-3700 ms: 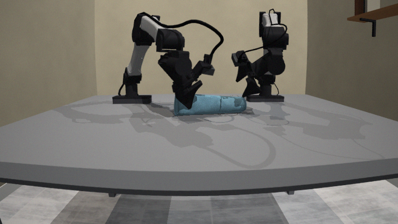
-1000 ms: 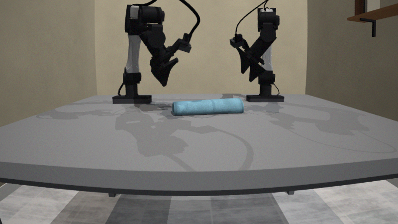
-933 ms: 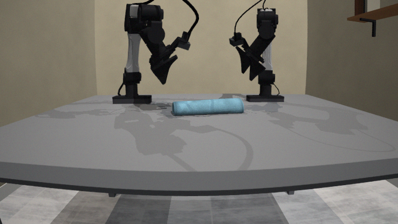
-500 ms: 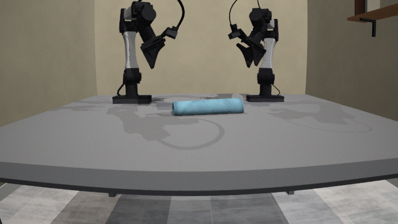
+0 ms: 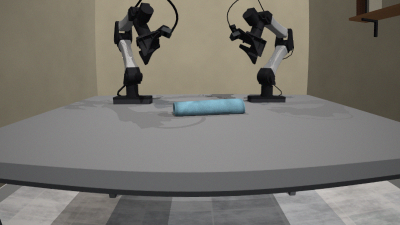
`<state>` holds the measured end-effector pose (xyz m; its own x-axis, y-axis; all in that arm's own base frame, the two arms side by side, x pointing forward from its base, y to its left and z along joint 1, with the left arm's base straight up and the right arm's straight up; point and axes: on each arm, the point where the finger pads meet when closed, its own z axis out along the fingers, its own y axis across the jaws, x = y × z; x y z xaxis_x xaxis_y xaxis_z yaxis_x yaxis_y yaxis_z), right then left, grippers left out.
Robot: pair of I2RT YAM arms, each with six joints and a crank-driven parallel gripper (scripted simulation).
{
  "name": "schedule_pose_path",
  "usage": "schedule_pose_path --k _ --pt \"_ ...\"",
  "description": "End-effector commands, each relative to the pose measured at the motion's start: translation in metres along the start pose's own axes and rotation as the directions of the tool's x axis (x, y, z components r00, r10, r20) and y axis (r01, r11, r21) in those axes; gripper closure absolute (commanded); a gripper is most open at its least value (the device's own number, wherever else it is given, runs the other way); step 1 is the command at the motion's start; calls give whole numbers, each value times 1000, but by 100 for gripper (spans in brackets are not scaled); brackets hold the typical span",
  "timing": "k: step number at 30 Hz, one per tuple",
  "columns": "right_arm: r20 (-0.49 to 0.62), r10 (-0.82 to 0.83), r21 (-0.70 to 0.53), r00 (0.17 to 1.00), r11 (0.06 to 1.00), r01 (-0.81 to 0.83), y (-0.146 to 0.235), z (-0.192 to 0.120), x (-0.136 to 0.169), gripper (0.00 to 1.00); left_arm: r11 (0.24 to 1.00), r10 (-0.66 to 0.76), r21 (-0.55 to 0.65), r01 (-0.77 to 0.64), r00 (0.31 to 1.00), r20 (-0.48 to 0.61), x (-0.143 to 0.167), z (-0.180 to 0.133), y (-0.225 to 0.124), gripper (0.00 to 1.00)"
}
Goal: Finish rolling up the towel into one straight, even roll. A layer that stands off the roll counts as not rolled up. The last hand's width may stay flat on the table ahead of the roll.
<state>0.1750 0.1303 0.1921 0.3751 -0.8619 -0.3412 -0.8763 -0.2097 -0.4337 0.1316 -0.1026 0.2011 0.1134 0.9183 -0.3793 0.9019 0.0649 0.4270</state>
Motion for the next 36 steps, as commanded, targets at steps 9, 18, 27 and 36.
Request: schedule_pose_path --k 9,18,27,36 --pt "-46 -14 74 999 997 18 -3 -5 7 15 995 -21 -96 11 994 -109 17 -8 2 15" --pt "-46 -14 74 999 997 18 -3 -5 7 15 995 -21 -96 11 994 -109 17 -8 2 15" --pt "-46 -14 74 999 997 18 -3 -5 7 15 995 -21 -96 11 994 -109 17 -8 2 15" --pt "-46 -14 74 999 997 18 -3 -5 7 15 995 -21 -96 11 994 -109 17 -8 2 15"
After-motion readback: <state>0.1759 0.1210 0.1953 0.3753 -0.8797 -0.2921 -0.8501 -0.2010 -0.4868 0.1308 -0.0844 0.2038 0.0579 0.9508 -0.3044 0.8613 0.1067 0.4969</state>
